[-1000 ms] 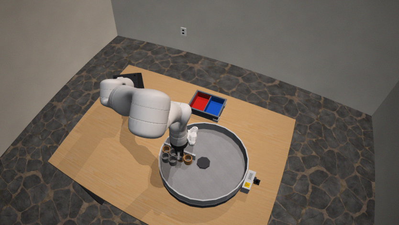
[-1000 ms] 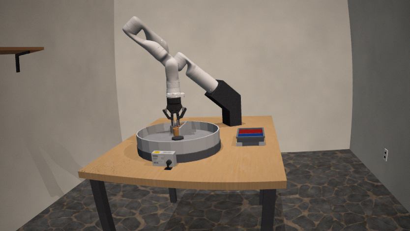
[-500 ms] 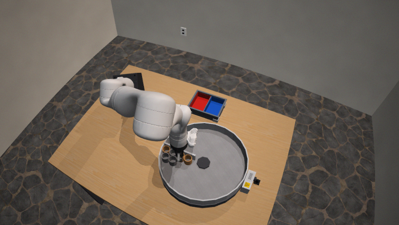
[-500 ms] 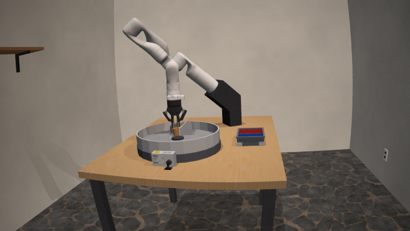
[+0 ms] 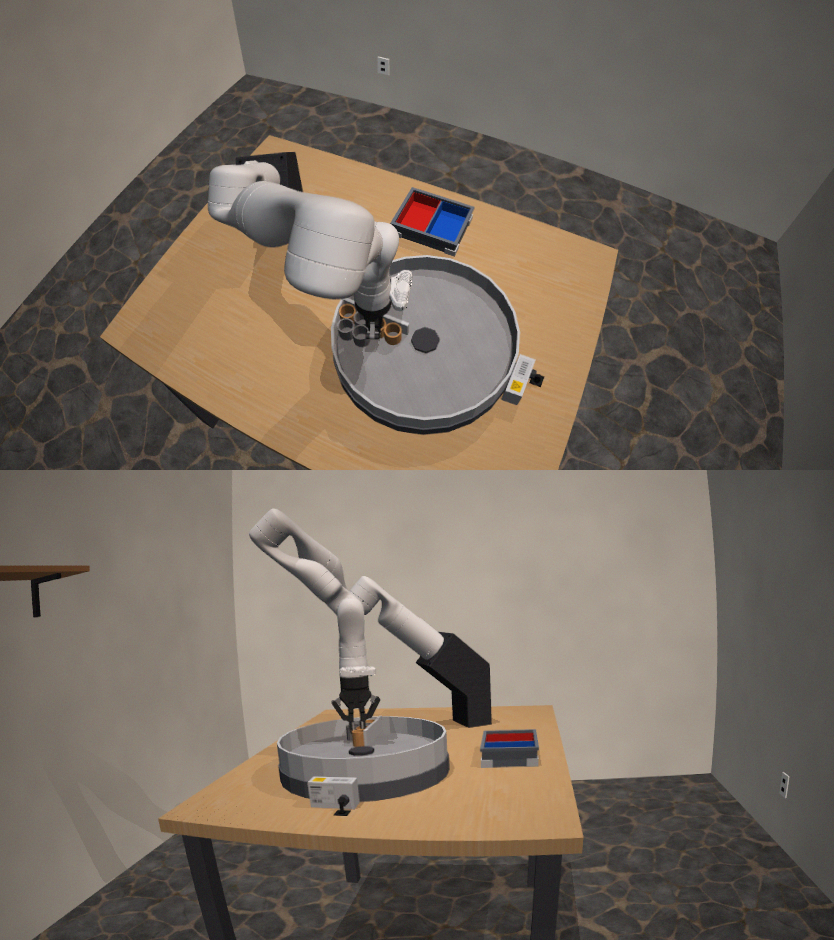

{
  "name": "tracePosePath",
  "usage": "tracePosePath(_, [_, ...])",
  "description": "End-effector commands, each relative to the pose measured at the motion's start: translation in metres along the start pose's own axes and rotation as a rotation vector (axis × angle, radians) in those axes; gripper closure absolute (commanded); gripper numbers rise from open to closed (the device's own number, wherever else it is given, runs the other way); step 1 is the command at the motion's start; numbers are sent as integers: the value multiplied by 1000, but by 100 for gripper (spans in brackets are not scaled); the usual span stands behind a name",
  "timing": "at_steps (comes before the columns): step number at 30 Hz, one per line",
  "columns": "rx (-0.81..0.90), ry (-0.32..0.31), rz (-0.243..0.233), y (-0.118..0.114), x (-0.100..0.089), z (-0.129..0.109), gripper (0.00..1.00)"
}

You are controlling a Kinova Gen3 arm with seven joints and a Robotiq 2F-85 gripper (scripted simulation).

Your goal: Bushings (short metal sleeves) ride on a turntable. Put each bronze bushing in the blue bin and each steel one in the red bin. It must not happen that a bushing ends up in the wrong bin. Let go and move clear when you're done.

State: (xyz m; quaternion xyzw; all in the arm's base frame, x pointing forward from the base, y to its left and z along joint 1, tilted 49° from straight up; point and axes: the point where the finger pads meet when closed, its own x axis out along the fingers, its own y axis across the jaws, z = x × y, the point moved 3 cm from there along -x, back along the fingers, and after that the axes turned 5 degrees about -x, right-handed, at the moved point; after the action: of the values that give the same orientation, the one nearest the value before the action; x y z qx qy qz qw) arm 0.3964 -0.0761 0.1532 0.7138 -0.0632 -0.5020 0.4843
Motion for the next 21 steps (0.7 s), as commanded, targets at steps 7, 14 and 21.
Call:
tracePosePath(7, [1,4,-2,-1,1,-2,82])
tracePosePath(14, [1,2,-2,0,1,-1,82])
tracePosePath(21, [1,7,-4,-1,1,-3,82])
